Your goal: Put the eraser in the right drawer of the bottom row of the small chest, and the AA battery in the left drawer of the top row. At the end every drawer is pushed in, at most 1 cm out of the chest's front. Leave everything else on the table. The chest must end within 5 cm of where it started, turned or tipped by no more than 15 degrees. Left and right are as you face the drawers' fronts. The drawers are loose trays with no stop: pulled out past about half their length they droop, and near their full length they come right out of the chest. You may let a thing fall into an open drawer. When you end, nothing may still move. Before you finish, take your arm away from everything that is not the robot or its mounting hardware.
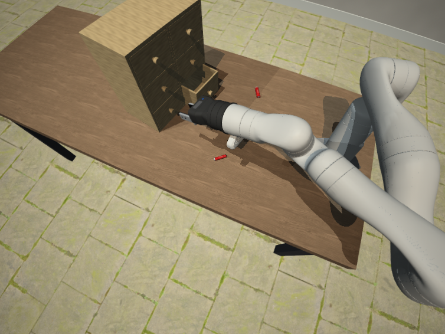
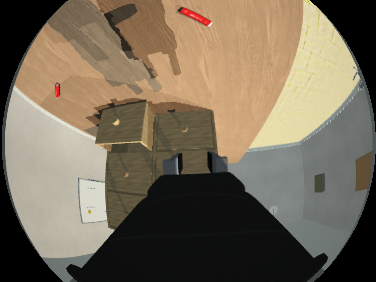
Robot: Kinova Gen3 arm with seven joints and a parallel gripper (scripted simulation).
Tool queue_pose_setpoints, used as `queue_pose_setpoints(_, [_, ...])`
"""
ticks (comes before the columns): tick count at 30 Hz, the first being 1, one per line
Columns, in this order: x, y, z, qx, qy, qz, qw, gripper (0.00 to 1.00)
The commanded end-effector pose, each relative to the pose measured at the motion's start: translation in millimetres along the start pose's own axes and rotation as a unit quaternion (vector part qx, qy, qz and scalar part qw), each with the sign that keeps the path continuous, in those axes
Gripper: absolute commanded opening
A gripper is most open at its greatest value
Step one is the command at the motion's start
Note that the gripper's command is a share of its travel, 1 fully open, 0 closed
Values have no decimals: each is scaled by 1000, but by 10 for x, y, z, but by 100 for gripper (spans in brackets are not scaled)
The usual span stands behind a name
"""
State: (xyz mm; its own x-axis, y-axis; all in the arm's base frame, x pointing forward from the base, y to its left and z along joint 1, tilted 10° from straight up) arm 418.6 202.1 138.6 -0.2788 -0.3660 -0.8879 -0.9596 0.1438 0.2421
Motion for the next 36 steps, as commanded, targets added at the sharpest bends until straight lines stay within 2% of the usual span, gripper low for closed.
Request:
queue_pose_setpoints(1, [-20, 37, 76, -6, -1, -1, 1000, 75])
queue_pose_setpoints(36, [-63, 285, 502, -6, -1, -1, 1000, 75])
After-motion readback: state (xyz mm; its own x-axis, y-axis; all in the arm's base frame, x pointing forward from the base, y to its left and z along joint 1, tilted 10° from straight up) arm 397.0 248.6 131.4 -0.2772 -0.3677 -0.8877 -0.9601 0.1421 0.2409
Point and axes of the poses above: the point where the finger pads meet when closed, its own y axis back along the fingers, its own z axis across the jaws, x = y × z, the point moved 4 cm from there along y, back along the fingers, and after that the axes turned 15 degrees about y, right-handed, at the moved point
